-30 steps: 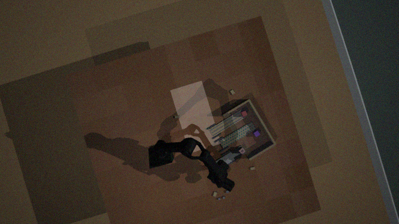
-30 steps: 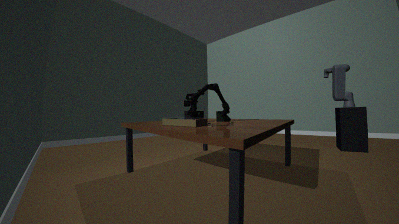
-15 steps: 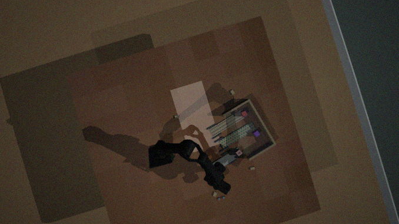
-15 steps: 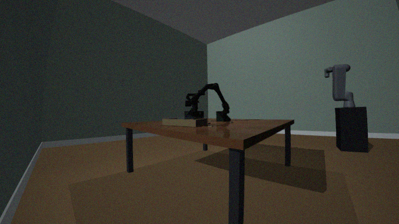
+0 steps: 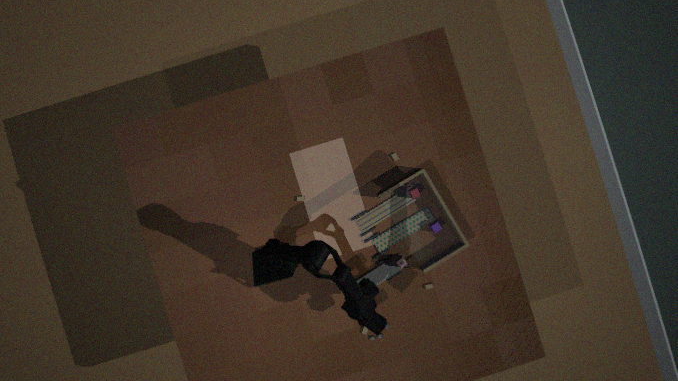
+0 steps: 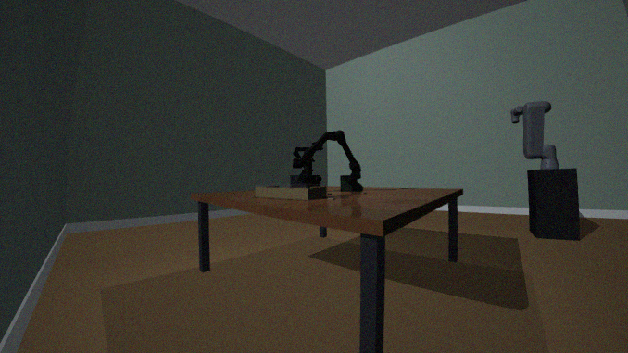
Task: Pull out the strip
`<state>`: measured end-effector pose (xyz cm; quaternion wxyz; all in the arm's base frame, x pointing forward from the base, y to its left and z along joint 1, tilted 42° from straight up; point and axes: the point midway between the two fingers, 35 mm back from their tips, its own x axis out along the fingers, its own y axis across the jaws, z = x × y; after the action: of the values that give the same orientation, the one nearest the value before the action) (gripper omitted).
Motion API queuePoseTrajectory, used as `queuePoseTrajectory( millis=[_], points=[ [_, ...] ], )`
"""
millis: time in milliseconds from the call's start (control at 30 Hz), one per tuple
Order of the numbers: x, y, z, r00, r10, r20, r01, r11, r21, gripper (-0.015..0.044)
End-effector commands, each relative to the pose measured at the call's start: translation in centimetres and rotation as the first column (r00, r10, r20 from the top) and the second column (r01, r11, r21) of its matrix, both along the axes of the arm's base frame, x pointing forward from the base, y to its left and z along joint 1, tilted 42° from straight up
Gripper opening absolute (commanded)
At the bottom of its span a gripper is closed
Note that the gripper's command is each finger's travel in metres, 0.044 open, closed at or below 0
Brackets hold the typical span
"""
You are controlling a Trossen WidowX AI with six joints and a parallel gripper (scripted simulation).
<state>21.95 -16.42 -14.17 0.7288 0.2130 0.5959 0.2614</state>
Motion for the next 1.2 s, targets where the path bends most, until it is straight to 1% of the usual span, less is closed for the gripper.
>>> queuePoseTrajectory(
  millis=[0, 67, 200, 333, 767, 1167],
  points=[
    [-0.1, -1.4, 1.4, 1.000, 0.006, -0.010, -0.006, 1.000, 0.003, 0.0000],
    [-0.4, -2.6, 2.9, 1.000, 0.012, -0.019, -0.012, 1.000, 0.007, 0.0000],
    [-0.4, -2.7, 3.1, 1.000, 0.013, -0.020, -0.012, 1.000, 0.008, 0.0000],
    [1.6, -2.7, 3.5, 0.990, 0.124, 0.073, -0.123, 0.992, -0.018, 0.0105],
    [6.2, -2.4, 4.8, 0.988, 0.131, 0.082, -0.130, 0.991, -0.019, 0.0440],
    [10.2, -2.2, 6.1, 0.988, 0.131, 0.084, -0.130, 0.991, -0.018, 0.0440]
  ],
)
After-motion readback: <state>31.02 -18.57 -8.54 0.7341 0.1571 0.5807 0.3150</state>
